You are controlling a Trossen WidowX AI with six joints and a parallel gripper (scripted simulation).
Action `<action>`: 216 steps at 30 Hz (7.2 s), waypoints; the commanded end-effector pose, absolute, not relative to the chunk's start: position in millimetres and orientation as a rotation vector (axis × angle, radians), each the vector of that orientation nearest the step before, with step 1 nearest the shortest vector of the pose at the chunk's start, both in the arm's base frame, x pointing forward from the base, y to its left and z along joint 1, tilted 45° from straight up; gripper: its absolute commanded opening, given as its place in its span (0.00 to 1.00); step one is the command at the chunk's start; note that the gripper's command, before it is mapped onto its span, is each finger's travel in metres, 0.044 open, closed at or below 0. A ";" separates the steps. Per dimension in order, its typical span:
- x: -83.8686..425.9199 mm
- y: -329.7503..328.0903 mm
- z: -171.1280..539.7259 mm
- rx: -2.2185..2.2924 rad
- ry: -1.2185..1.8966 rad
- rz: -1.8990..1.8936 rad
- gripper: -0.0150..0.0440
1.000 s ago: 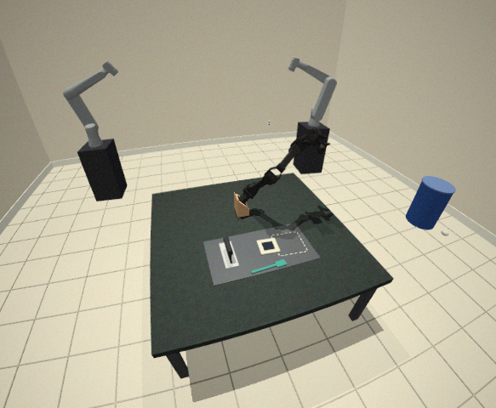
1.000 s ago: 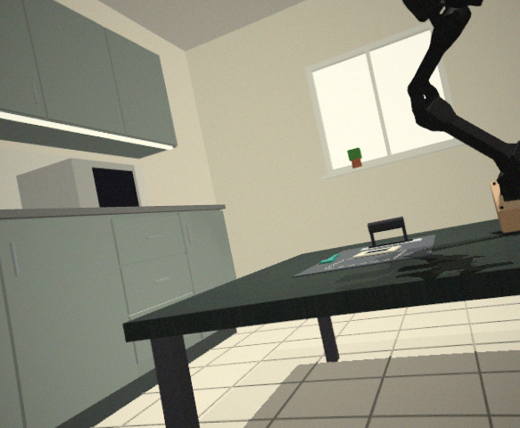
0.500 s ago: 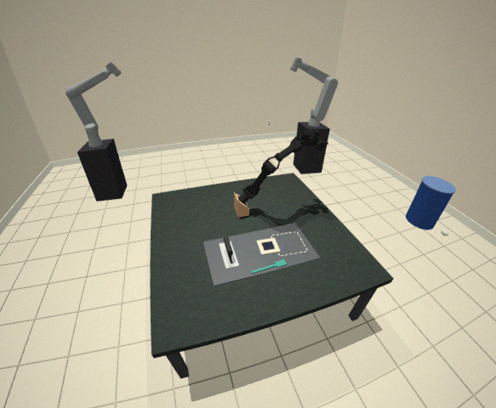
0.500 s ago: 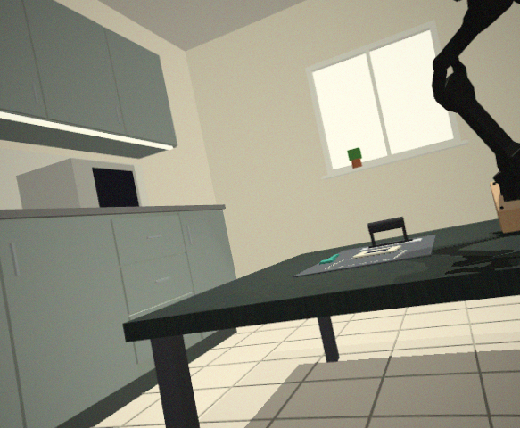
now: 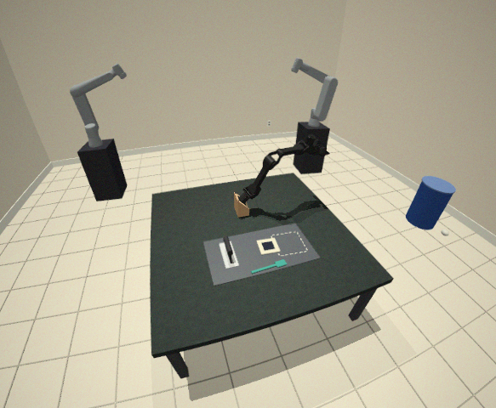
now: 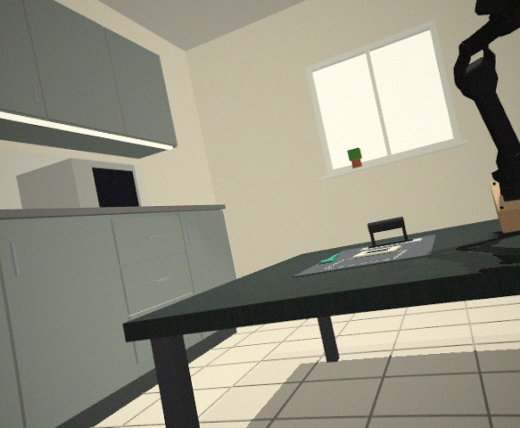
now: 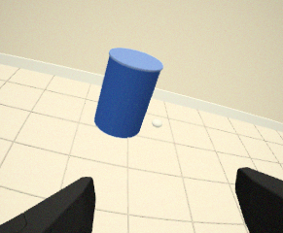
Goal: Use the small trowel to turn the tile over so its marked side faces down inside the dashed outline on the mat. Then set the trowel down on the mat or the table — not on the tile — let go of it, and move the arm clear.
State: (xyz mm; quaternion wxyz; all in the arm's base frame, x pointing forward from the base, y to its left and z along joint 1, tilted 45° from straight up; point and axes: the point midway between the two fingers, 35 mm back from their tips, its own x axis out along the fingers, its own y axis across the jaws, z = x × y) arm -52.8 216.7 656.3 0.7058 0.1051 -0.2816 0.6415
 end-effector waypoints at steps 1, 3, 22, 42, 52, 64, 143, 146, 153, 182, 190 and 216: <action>-53.7 249.4 641.3 0.127 -0.624 1.402 0.71; -50.9 263.5 634.3 0.076 -0.623 1.385 0.71; 33.7 372.9 559.4 -0.365 -0.515 1.214 0.71; 202.1 420.4 432.1 -0.673 -0.139 1.075 0.71; 280.0 406.3 369.6 -0.742 0.072 1.018 0.71; 371.0 352.5 279.6 -0.815 0.347 0.983 0.71; 402.1 -107.1 -87.7 0.506 1.479 0.684 0.71; 402.2 -103.7 -91.3 0.506 1.479 0.684 0.71; 402.0 -95.8 -99.7 0.506 1.478 0.684 0.71; 401.5 -88.3 -107.3 0.507 1.478 0.685 0.47; 401.5 -88.4 -107.3 0.522 1.486 0.671 0.47; 401.5 -88.4 -107.2 1.105 1.724 0.063 0.47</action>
